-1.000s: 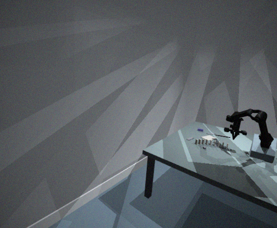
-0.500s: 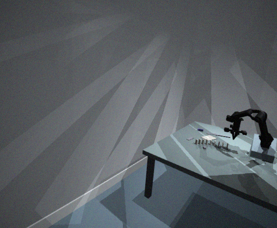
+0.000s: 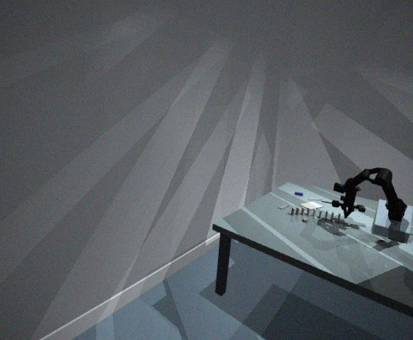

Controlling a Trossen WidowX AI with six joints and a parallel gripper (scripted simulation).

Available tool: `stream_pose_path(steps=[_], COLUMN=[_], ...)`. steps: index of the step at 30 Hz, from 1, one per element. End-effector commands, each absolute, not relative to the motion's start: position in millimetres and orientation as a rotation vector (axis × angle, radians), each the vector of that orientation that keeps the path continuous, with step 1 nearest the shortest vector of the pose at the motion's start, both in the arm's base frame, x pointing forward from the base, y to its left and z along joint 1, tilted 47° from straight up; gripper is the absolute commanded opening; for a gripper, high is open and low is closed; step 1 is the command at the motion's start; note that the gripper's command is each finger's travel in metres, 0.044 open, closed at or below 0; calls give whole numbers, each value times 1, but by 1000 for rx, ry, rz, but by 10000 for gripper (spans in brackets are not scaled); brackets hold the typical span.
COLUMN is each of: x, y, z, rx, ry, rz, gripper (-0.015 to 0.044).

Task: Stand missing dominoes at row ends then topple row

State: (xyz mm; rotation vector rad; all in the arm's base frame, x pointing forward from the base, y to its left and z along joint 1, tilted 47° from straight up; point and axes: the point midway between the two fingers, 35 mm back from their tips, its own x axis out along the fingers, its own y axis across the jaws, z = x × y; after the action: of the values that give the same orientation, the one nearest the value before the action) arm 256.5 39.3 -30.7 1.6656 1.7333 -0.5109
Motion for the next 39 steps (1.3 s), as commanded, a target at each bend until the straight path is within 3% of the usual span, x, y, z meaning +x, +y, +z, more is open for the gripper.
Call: stream_pose_path(steps=[1, 26, 29, 39], x=[253, 291, 291, 313], y=[47, 50, 28, 10], z=[-39, -32, -36, 14], rx=[1684, 1684, 1720, 1683], ry=[1738, 1736, 1681, 1735], rz=[-518, -517, -590, -517], gripper=[0, 0, 0, 0])
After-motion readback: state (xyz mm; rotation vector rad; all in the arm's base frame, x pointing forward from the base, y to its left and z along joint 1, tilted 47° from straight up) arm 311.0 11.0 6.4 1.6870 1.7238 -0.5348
